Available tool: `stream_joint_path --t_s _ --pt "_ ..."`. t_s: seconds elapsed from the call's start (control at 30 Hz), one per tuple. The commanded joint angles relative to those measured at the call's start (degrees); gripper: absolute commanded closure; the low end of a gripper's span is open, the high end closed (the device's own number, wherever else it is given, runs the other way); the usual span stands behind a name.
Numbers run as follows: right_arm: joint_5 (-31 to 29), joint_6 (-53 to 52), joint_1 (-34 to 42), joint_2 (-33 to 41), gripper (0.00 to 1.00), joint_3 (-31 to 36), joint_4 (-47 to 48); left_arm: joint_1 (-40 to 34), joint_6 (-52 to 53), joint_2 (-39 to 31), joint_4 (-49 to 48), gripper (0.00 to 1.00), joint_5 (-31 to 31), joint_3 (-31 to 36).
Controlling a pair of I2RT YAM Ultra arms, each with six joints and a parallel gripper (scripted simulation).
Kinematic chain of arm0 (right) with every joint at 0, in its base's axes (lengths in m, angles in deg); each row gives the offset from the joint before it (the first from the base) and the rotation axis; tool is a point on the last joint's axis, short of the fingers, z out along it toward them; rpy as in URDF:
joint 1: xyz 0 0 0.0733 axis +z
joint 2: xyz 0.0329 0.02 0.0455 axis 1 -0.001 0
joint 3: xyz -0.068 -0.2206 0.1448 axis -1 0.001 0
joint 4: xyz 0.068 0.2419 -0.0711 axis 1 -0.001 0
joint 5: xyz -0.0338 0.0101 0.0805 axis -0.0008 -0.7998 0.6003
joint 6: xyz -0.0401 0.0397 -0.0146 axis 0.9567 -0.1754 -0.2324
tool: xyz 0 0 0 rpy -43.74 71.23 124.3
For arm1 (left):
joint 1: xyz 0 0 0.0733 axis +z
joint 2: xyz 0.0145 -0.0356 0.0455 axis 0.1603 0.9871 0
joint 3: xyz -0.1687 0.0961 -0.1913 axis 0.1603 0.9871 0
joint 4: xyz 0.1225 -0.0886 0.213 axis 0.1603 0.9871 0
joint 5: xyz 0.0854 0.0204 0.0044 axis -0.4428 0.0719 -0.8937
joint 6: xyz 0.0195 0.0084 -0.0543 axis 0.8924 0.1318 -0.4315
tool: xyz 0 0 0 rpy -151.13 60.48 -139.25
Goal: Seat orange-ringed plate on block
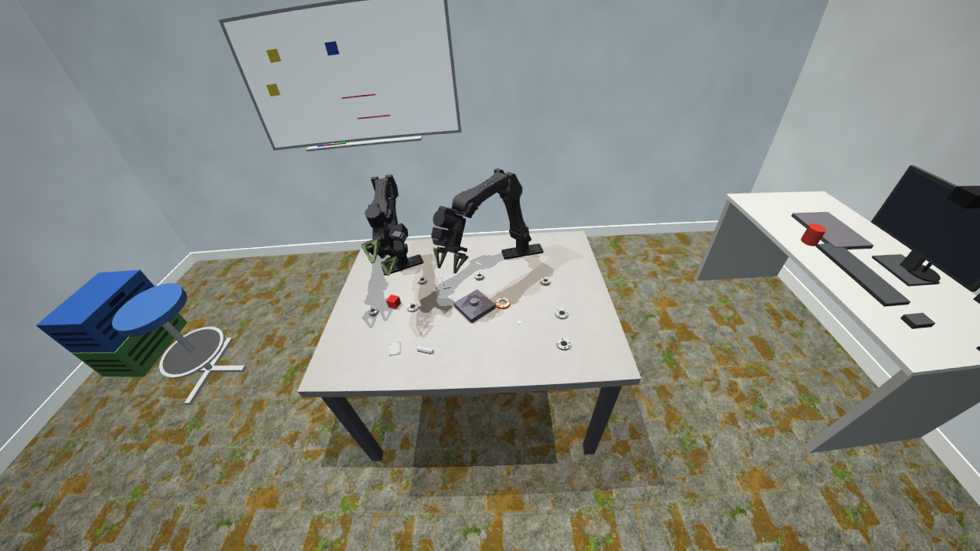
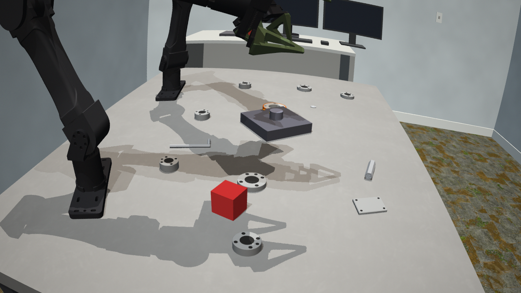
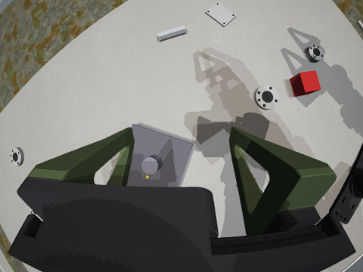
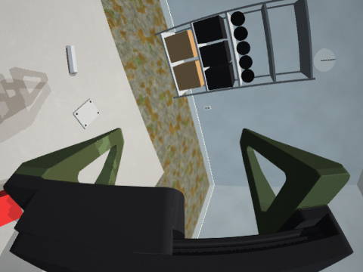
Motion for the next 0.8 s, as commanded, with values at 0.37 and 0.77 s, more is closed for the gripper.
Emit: stream_joint_path --t_s 0.37,0.77 --pt "-1.1 -33.1 6.8 1.4 0.00 -4.4 5.4 6.9 35.8 4.7 10.0 0.20 -3.5 3.2" --pt "-1.1 -58.3 12.3 1.5 0.00 -7.2 8.8 12.9 63.2 9.0 17.7 0.20 -5.5 5.5"
